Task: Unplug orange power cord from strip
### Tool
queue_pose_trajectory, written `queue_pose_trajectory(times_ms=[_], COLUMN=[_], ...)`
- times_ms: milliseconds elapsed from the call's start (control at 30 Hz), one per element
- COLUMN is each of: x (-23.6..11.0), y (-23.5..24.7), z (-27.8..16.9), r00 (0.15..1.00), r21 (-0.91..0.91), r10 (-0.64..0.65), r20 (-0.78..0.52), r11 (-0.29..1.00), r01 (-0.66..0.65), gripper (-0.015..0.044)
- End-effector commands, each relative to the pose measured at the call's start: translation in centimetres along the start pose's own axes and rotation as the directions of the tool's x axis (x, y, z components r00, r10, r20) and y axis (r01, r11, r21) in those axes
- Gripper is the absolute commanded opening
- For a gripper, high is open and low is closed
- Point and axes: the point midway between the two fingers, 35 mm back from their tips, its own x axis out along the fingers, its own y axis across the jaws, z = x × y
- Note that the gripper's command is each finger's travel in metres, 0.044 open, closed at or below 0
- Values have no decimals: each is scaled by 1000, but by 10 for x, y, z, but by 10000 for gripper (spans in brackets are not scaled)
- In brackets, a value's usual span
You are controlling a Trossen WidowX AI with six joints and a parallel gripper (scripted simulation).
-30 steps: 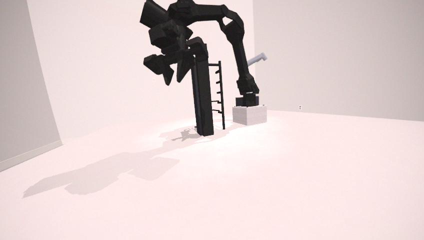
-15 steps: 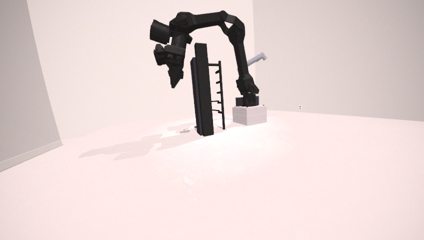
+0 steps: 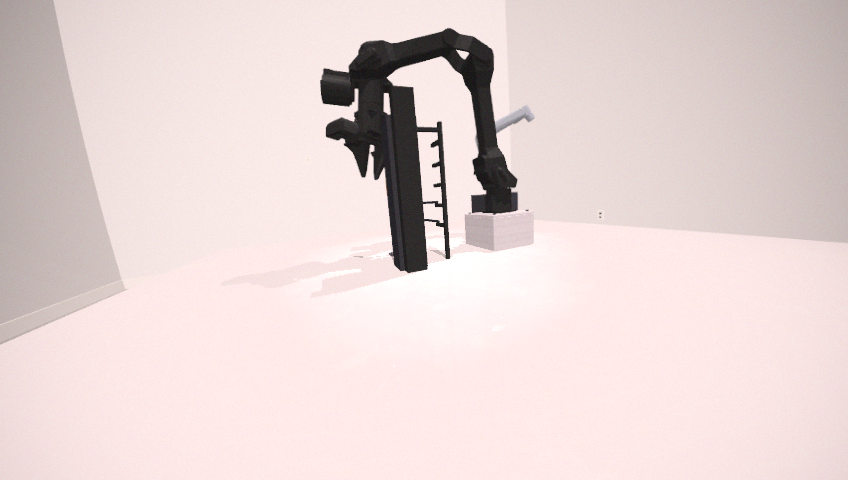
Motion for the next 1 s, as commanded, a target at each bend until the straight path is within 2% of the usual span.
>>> queue_pose_trajectory(times_ms=[0, 967], x=[-4, -3], y=[-56, -46], z=[7, -7], r00=[990, 990], r21=[517, 518], r10=[-140, -139], r20=[-18, -20], r11=[846, 846], r01=[129, 129], gripper=[160, 160])
